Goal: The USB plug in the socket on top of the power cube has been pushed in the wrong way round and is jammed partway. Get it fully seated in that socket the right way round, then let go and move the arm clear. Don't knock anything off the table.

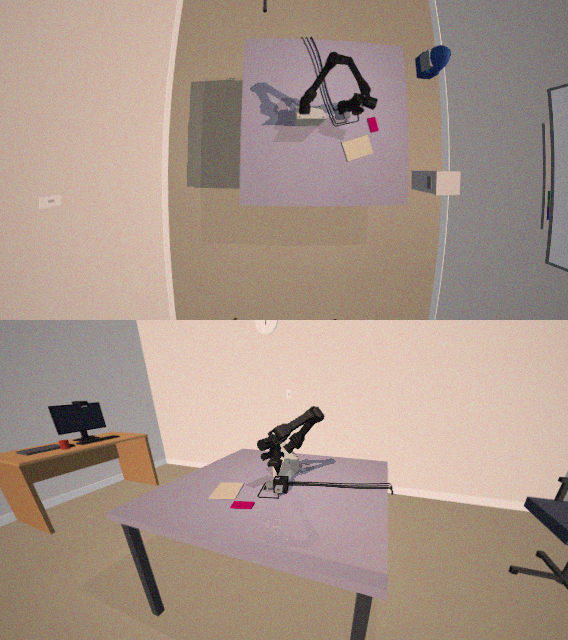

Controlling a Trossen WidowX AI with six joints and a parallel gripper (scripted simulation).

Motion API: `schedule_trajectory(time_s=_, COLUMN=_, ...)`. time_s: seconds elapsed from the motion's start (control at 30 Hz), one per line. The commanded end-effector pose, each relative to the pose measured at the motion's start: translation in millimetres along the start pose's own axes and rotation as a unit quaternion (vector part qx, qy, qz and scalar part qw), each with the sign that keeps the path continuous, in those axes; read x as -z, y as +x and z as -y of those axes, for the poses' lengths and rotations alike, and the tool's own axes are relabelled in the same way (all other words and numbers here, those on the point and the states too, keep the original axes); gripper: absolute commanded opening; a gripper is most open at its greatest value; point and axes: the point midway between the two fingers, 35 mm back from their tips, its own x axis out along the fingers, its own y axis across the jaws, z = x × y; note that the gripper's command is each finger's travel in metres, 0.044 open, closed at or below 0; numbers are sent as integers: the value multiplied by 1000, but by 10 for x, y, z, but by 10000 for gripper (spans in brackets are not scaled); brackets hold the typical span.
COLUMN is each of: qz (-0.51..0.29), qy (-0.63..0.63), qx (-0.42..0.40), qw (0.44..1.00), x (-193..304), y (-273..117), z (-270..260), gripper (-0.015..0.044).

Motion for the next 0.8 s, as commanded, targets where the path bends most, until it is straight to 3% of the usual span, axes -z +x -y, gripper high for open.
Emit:
schedule_trajectory(time_s=0.0, qz=-3, qy=0, qx=2, qw=1000, x=15, y=28, z=6, gripper=0)
schedule_trajectory(time_s=0.37, qz=-3, qy=0, qx=2, qw=1000, x=15, y=28, z=6, gripper=0)
schedule_trajectory(time_s=0.5, qz=0, qy=0, qx=0, qw=1000, x=0, y=1, z=1, gripper=95)
schedule_trajectory(time_s=0.77, qz=0, qy=0, qx=0, qw=1000, x=0, y=1, z=1, gripper=95)
